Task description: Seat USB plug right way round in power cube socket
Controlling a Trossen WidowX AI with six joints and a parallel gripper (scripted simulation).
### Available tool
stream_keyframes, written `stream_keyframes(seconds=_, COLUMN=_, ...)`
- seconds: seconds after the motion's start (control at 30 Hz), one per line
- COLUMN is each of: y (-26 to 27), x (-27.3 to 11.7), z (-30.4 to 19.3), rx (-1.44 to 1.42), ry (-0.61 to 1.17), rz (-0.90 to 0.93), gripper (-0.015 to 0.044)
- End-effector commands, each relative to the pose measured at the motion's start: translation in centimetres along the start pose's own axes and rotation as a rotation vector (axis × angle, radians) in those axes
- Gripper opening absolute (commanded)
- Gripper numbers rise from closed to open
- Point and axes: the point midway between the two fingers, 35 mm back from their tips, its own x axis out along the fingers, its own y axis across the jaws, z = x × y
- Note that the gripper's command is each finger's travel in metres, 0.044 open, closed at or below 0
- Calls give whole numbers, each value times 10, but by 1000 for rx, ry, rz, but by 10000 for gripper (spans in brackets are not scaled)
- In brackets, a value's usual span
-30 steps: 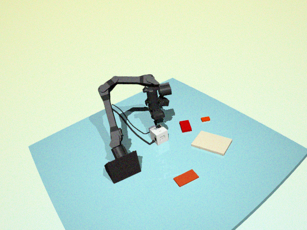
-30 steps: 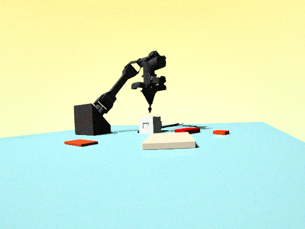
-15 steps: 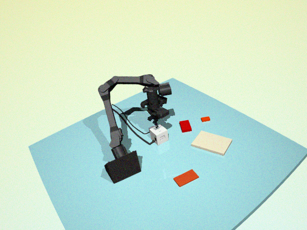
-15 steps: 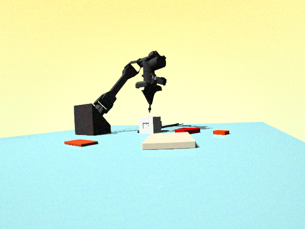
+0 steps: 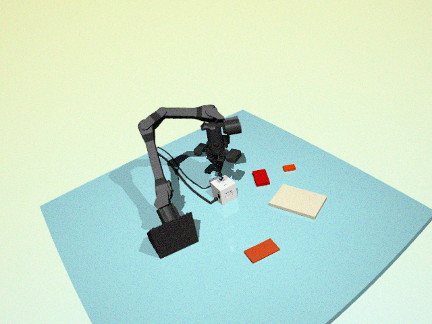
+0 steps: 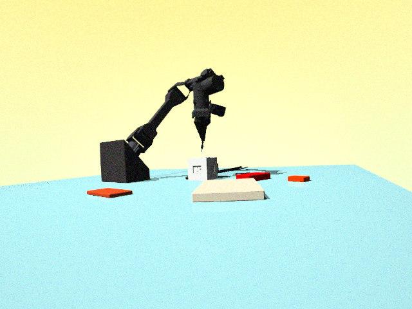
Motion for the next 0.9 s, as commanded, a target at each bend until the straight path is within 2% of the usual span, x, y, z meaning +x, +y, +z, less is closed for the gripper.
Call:
stream_keyframes(seconds=0.0, y=0, x=0, z=0, rx=-110, ry=0, rz=0, gripper=0)
stream_keyframes(seconds=0.87, y=0, x=0, z=0, rx=-790, ry=0, rz=0, gripper=0)
